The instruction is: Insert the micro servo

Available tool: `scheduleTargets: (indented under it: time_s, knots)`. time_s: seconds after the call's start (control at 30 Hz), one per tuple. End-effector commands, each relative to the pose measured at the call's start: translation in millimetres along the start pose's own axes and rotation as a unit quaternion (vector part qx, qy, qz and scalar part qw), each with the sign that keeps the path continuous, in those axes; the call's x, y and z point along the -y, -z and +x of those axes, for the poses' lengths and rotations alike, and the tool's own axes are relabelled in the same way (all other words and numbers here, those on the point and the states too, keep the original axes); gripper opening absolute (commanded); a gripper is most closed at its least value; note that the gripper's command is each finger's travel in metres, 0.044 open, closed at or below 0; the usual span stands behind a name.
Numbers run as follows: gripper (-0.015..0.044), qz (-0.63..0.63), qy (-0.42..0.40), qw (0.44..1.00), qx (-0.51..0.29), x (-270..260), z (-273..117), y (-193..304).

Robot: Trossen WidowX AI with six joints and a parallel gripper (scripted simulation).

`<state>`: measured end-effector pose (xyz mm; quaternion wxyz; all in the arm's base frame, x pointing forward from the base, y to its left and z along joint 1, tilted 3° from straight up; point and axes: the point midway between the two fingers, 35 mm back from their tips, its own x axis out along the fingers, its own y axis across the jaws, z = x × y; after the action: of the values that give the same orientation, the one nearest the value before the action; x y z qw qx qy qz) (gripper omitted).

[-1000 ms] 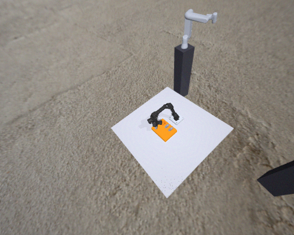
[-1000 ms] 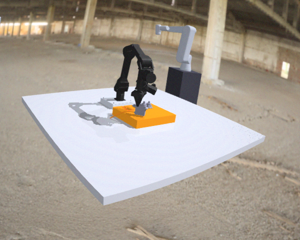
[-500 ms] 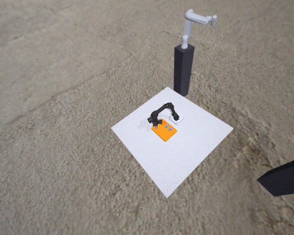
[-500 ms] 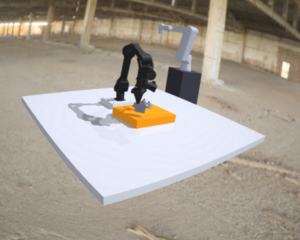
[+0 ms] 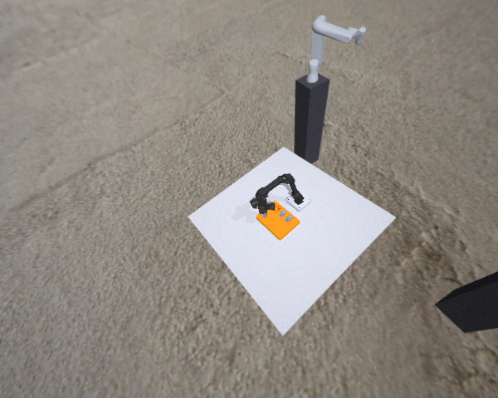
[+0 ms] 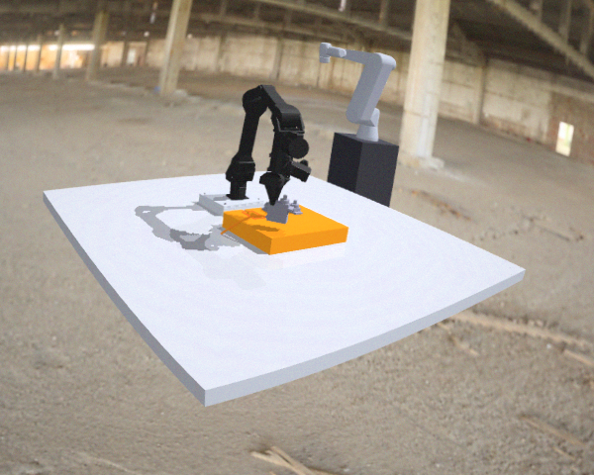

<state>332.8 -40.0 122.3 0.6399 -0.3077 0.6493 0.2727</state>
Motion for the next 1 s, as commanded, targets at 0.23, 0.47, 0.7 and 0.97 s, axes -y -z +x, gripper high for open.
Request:
scheduleTargets:
  time_s: [0.23,0.47,0.7,0.97]
  knots:
    - [0.0000,0.000,0.003,1.000,0.005,-2.3,-3.6,0.9]
    - [0.0000,0.000,0.003,1.000,0.005,-4.5,-3.5,2.5]
    - [0.0000,0.000,-0.003,1.000,-0.002,-6.2,0.9,5.1]
    - [0.0000,0.000,0.002,1.000,0.005,-14.6,-3.1,16.9]
